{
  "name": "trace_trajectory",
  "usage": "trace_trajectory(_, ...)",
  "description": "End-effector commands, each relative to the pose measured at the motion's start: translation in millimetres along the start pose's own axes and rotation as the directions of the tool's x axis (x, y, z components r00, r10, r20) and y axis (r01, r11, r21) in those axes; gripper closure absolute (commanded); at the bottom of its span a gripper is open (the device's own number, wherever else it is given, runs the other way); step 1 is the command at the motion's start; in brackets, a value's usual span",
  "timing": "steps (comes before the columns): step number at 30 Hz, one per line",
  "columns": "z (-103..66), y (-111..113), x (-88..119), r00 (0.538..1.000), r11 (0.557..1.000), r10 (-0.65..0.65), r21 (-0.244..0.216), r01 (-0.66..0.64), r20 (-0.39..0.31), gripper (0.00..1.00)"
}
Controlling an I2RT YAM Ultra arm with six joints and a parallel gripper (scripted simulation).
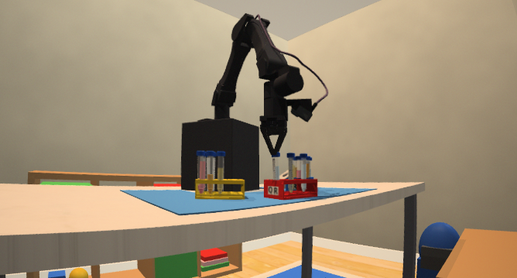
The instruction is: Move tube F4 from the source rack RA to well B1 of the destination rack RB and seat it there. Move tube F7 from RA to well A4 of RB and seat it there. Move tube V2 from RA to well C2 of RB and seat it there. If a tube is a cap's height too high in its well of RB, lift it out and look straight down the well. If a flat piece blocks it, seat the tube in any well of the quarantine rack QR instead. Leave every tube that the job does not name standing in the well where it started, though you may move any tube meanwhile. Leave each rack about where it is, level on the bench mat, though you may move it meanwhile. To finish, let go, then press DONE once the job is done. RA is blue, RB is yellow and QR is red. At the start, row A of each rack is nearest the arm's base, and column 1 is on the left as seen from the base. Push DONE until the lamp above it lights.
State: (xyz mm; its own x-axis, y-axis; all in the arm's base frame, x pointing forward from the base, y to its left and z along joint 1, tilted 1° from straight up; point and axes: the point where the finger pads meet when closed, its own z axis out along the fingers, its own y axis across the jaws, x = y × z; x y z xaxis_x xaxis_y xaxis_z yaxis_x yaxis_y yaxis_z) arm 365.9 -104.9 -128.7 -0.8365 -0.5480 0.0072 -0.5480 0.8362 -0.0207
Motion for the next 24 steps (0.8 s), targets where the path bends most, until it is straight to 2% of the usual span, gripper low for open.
trace_trajectory(1,-17.9,-0.1,-0.5,1.0,1.0,-0.003,0.002,0.003,0.011,0.7)
trace_trajectory(11,-42.9,8.7,1.7,1.0,1.0,-0.006,-0.004,0.006,0.006,0.7)
trace_trajectory(16,-50.3,11.3,2.5,1.0,1.0,-0.004,-0.006,0.004,0.004,0.7)
trace_trajectory(20,-69.3,-0.5,-8.7,0.999,1.0,-0.004,0.025,0.003,0.032,0.7)
trace_trajectory(24,-80.2,-0.1,-9.2,0.999,1.0,-0.004,0.025,0.003,0.032,0.7)
